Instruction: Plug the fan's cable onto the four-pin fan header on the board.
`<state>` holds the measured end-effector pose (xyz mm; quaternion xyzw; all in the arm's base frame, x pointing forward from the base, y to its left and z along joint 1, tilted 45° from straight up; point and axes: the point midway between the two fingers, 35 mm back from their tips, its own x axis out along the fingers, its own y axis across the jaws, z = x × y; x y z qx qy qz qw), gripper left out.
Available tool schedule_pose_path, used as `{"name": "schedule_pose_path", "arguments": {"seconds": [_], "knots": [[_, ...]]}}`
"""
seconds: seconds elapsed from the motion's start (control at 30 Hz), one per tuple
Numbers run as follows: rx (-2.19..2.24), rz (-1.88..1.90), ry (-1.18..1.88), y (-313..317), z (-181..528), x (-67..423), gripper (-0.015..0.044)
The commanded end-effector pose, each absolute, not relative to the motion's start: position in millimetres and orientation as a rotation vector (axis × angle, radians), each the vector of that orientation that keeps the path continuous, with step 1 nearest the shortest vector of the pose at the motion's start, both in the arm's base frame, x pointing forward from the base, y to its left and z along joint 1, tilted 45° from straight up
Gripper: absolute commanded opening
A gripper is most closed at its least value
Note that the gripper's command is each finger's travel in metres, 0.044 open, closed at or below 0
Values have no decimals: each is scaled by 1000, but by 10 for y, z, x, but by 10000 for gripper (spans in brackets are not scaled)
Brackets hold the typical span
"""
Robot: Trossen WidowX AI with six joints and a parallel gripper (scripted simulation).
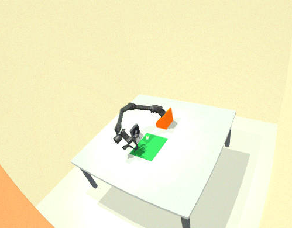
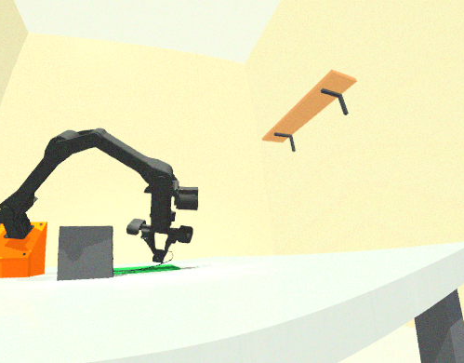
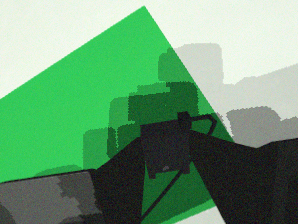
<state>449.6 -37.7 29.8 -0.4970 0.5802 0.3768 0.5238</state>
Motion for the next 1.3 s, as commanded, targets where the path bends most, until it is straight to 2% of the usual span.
{"name": "schedule_pose_path", "arguments": {"seconds": [0.0,1.27], "knots": [[-1159,940,1336,-391,310,4495,0],[-941,1130,869,-492,459,4521,0]]}}
